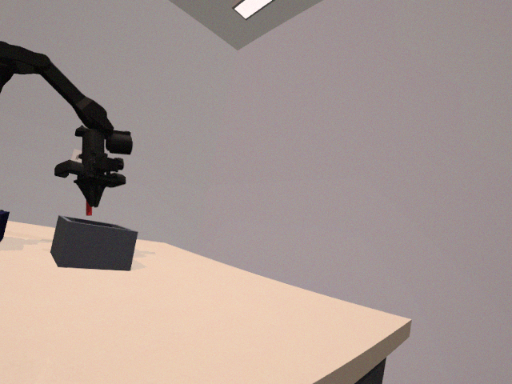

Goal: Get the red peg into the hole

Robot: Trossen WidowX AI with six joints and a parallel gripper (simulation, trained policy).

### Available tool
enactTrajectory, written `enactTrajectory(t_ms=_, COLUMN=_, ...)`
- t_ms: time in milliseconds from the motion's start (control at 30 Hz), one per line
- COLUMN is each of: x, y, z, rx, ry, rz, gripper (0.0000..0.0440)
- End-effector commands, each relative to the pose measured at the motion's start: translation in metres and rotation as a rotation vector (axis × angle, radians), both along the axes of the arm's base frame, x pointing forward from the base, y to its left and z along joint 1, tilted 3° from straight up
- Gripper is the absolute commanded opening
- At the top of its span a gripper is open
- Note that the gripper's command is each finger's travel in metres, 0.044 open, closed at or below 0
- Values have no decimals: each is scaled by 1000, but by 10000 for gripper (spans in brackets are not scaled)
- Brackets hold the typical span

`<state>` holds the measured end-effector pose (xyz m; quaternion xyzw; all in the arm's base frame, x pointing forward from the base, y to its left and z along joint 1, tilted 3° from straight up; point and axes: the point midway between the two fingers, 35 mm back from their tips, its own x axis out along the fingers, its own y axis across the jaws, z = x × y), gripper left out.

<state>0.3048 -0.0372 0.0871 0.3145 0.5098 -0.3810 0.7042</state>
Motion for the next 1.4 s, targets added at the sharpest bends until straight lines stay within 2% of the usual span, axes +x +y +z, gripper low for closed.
enactTrajectory(t_ms=0, x=9, y=-13, z=-5, rx=9, ry=-4, rz=-20, gripper=3)
enactTrajectory(t_ms=467, x=20, y=-36, z=-42, rx=55, ry=41, rz=-65, gripper=15)
enactTrajectory(t_ms=533, x=21, y=-37, z=-50, rx=58, ry=53, rz=-61, gripper=45)
enactTrajectory(t_ms=633, x=20, y=-40, z=-59, rx=60, ry=75, rz=-49, gripper=120)
enactTrajectory(t_ms=833, x=26, y=-47, z=-69, rx=49, ry=116, rz=-29, gripper=152)
enactTrajectory(t_ms=967, x=38, y=-56, z=-68, rx=42, ry=95, rz=-25, gripper=251)
enactTrajectory(t_ms=1267, x=62, y=-76, z=-63, rx=14, ry=59, rz=-15, gripper=435)
enactTrajectory(t_ms=1367, x=70, y=-85, z=-59, rx=-4, ry=28, rz=-23, gripper=440)
